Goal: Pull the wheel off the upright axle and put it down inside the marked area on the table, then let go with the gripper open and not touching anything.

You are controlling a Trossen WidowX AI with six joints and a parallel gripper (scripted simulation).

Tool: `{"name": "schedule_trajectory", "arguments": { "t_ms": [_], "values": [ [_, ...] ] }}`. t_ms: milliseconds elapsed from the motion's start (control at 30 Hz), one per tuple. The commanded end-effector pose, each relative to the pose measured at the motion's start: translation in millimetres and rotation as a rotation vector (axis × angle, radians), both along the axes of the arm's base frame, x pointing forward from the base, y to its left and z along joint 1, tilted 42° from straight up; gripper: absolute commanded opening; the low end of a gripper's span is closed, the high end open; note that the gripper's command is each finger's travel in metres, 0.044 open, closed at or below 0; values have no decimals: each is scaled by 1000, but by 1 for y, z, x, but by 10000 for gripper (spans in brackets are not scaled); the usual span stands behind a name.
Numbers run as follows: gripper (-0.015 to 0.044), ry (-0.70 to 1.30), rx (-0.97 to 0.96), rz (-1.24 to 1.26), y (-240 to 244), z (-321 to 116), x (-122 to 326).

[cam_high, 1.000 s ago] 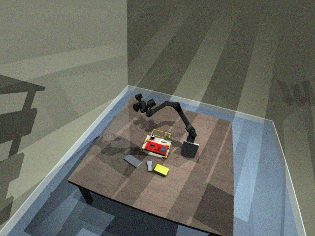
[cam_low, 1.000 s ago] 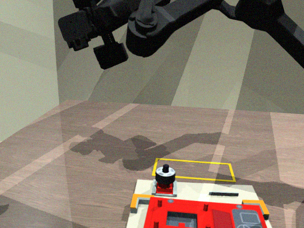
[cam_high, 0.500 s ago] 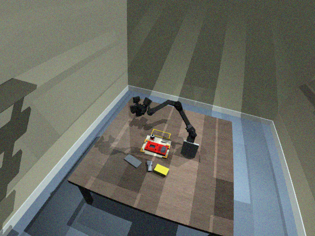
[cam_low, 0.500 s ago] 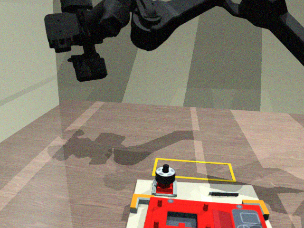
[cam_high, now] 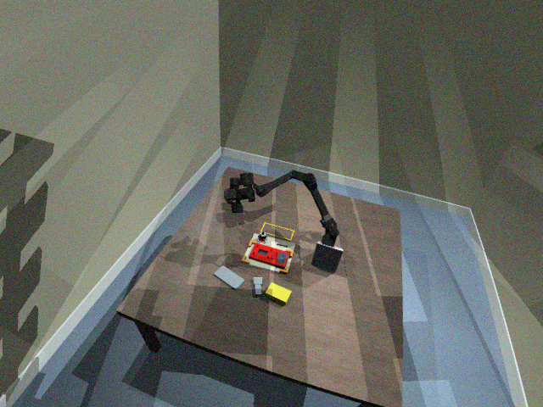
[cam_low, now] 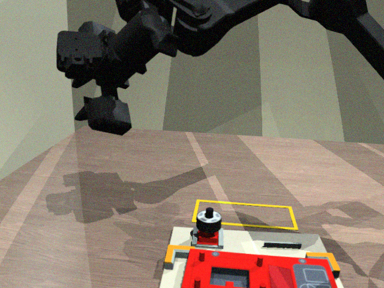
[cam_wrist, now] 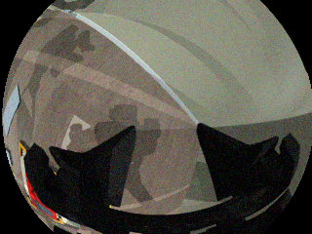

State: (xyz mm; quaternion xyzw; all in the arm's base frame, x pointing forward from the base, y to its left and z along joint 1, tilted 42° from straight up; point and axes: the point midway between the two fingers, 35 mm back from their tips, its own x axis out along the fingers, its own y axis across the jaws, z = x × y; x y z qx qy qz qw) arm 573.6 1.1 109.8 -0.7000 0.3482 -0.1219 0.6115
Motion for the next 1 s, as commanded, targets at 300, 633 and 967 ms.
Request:
{"name": "schedule_trajectory", "arguments": {
  "t_ms": [300, 633, 967],
  "values": [
    [300, 118, 533, -448, -13, -84, -106],
    [300, 102, 633, -803, -23, -91, -178],
    [300, 71, 635, -971, -28, -86, -211]
  ]
}}
